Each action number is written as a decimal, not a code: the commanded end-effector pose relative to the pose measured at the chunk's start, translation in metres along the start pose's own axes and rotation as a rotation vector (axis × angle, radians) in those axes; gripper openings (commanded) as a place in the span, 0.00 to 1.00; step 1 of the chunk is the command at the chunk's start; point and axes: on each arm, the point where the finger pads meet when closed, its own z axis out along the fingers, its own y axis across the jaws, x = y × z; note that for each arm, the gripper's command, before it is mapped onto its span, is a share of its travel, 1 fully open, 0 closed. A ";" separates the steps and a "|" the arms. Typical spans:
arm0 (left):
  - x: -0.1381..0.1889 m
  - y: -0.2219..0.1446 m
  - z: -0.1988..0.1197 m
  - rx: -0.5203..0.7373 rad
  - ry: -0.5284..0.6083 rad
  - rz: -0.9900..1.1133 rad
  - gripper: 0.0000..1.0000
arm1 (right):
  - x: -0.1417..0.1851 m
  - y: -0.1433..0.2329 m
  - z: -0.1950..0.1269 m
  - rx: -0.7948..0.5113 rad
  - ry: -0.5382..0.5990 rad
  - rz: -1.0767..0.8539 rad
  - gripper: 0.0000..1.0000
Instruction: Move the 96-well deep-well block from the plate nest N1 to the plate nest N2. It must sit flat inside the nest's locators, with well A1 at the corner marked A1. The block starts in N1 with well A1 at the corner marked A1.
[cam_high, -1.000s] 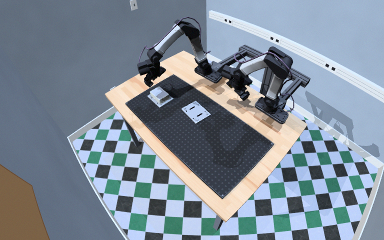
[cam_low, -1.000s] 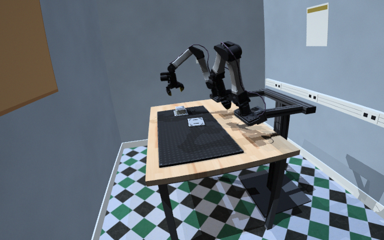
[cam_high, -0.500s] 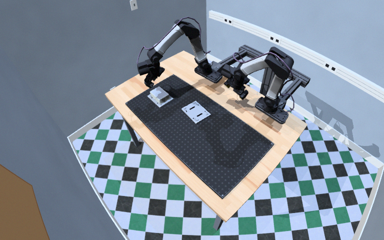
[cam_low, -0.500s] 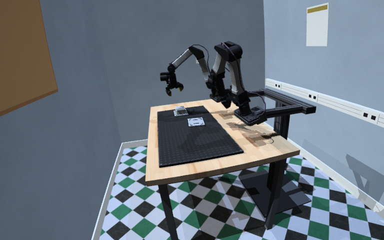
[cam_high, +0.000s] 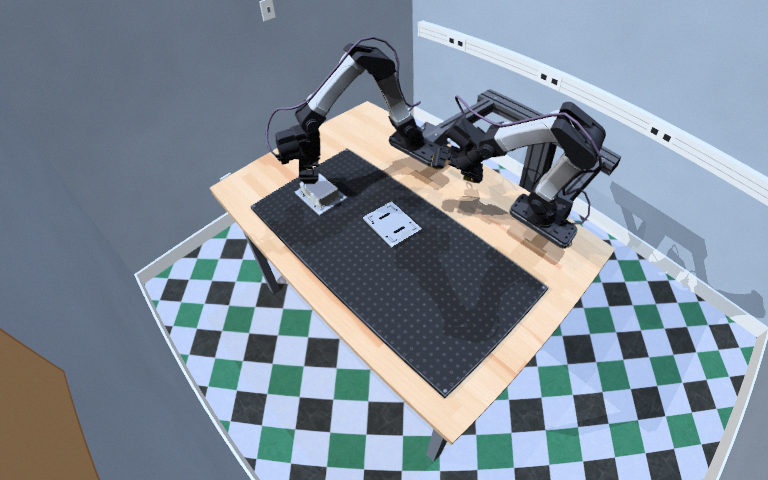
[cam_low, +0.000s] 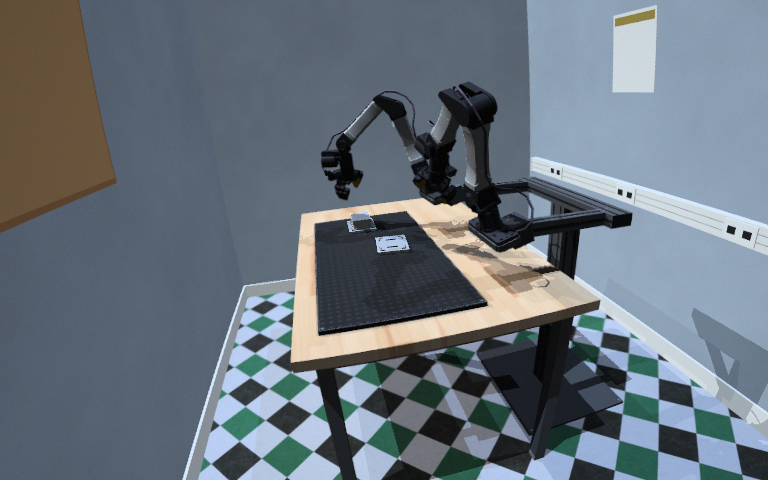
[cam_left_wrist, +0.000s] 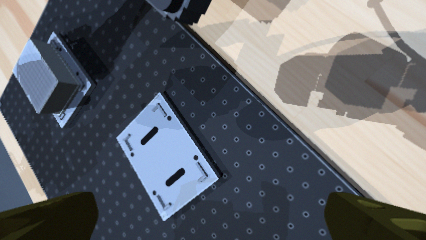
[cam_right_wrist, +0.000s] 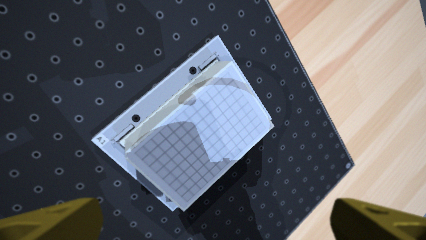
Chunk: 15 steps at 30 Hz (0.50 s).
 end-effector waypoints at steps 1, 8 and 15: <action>-0.007 0.032 -0.009 -0.192 0.002 -0.246 1.00 | -0.002 0.004 0.012 -0.040 -0.018 -0.229 1.00; -0.011 0.061 -0.029 -0.358 -0.074 -0.519 1.00 | -0.002 0.009 0.022 -0.061 -0.036 -0.501 1.00; -0.014 0.086 -0.053 -0.500 -0.189 -0.784 1.00 | -0.001 0.014 0.035 -0.080 -0.066 -0.830 1.00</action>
